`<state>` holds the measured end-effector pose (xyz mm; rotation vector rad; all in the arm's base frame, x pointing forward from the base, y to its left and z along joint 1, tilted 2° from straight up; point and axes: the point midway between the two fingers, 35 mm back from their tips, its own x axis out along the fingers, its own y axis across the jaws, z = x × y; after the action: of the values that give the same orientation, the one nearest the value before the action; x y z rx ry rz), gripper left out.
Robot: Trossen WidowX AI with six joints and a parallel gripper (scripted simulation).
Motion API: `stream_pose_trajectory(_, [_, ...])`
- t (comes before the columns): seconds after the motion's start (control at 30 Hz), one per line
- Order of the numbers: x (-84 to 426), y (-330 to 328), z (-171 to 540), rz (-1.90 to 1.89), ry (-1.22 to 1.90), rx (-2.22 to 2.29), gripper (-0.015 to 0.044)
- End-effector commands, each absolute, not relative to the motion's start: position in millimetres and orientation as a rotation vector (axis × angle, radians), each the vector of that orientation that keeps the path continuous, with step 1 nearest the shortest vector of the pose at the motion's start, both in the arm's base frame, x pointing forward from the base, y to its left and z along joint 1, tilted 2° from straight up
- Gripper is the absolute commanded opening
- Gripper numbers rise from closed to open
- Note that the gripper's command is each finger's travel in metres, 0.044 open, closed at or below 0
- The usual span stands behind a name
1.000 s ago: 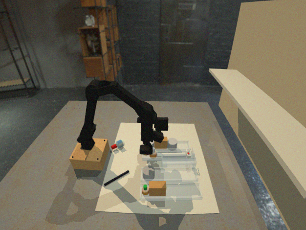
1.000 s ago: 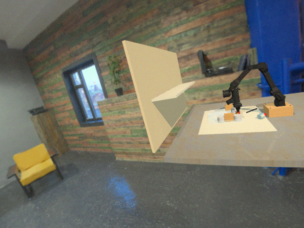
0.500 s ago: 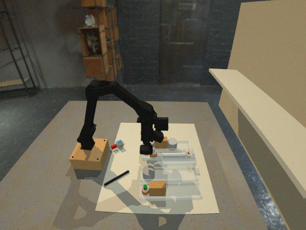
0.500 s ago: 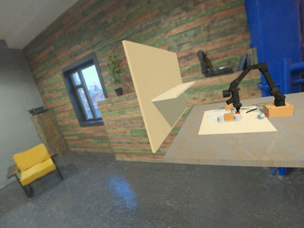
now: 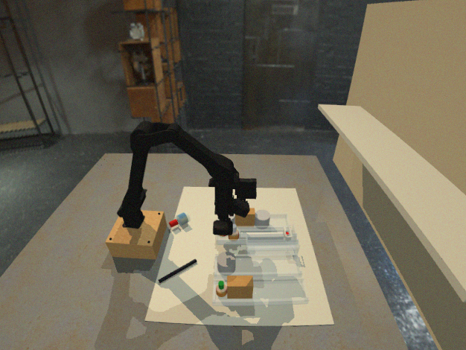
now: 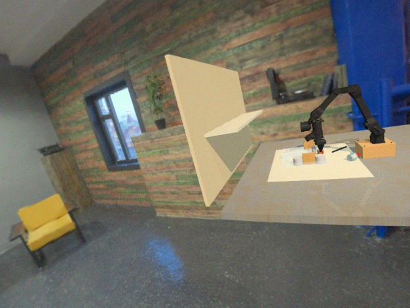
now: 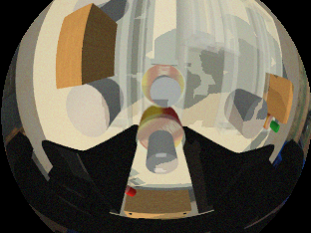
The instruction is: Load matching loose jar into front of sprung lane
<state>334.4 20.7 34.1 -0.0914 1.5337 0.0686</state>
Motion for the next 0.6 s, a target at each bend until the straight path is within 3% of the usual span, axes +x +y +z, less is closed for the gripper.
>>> stream_pose_trajectory(0.0, [342.3,20.9,37.4,0.064,1.503,-0.091,0.0000])
stream_pose_trajectory(0.57, [344.4,21.1,37.6,0.064,1.503,-0.091,0.0000])
